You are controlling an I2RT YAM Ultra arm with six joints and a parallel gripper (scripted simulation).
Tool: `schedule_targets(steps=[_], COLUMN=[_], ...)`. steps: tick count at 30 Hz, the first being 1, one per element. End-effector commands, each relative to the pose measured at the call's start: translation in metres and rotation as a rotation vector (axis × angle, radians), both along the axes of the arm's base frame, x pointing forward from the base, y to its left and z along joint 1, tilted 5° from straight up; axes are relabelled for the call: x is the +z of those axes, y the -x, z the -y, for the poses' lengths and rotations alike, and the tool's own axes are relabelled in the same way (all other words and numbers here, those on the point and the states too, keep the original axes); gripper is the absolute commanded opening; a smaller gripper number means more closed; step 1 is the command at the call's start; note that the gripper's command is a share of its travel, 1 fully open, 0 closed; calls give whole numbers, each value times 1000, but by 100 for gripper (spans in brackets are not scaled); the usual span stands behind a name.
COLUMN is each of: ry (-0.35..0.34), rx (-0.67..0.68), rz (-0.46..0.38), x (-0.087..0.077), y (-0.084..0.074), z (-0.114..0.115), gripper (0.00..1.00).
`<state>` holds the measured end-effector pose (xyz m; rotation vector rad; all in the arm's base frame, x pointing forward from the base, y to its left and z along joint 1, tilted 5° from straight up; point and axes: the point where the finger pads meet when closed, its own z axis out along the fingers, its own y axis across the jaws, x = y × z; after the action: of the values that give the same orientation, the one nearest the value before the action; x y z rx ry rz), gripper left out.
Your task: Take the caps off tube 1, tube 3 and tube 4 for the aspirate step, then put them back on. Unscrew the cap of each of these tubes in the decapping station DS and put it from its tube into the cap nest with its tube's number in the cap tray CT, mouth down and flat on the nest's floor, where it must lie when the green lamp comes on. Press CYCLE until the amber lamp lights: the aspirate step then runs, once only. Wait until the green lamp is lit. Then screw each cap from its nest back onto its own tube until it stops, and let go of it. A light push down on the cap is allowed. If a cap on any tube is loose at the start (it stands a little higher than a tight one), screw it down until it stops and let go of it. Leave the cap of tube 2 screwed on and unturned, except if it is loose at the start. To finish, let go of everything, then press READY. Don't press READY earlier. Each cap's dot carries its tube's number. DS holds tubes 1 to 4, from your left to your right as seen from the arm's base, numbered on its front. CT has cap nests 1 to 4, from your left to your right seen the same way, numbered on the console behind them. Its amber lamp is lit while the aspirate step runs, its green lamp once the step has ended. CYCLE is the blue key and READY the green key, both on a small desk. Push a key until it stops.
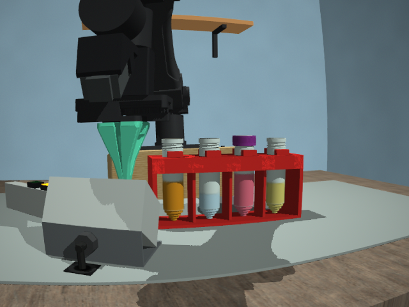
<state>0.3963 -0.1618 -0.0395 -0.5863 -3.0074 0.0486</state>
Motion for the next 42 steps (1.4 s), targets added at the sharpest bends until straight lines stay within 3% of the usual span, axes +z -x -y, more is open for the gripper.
schedule_targets(steps=[1,12,22,33,34,37,38,40,42], ry=[5,5,5,5,11,31,31,41,42], rx=[0,0,0,0,-83,-332,-332,-466,-466], rz=[13,13,13,13,14,18,18,20,20], x=[2,8,37,37,37,36,36,35,34], y=[-2,-3,-5,-5,2,21,21,34,47], z=[1,1,0,0,6,21,21,32,43], gripper=[0,0,0,0,100,100,100,100,100])
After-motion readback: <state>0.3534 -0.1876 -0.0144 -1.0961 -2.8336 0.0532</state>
